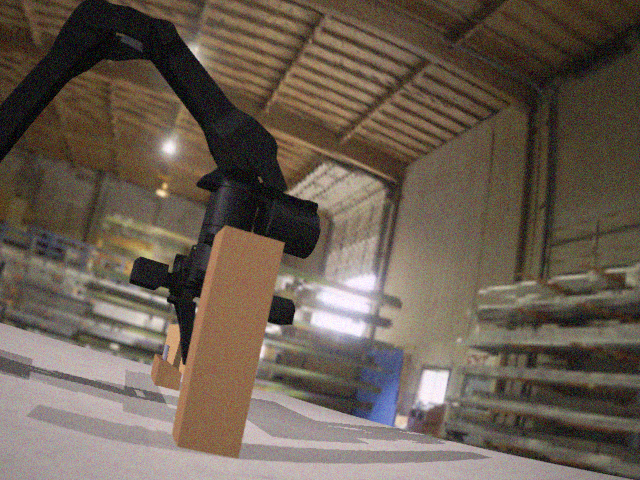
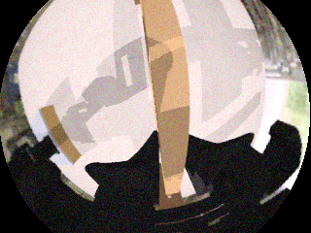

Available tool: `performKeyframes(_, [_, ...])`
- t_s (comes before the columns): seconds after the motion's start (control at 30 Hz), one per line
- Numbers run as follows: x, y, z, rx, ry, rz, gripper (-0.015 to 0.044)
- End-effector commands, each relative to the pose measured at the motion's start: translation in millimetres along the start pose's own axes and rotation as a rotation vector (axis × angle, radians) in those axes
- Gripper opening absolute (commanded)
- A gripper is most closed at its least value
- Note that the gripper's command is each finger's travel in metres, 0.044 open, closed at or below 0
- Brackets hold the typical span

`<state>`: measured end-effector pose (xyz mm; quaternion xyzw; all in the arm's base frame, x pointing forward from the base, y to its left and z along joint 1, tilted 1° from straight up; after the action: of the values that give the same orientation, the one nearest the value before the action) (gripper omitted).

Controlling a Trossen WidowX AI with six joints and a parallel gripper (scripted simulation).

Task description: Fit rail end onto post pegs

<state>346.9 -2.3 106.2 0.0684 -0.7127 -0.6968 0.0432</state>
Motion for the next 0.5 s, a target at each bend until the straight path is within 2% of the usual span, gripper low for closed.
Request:
performKeyframes(0.0, [0.1,2.3,0.7,-0.004,-0.001,-0.007,0.0])
performKeyframes(0.47, [0.9,1.4,0.9,-0.004,-0.001,-0.007,0.0])
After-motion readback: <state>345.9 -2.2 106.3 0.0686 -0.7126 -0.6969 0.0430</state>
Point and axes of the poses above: the point midway between the two fingers, 35 mm back from their tips, its own y axis back along the fingers, its own x axis across the jaws, z = x × y, the point moved 5 cm from there along y, back along the fingers, and after that the axes turned 15 degrees about y, right-handed, at the moved point
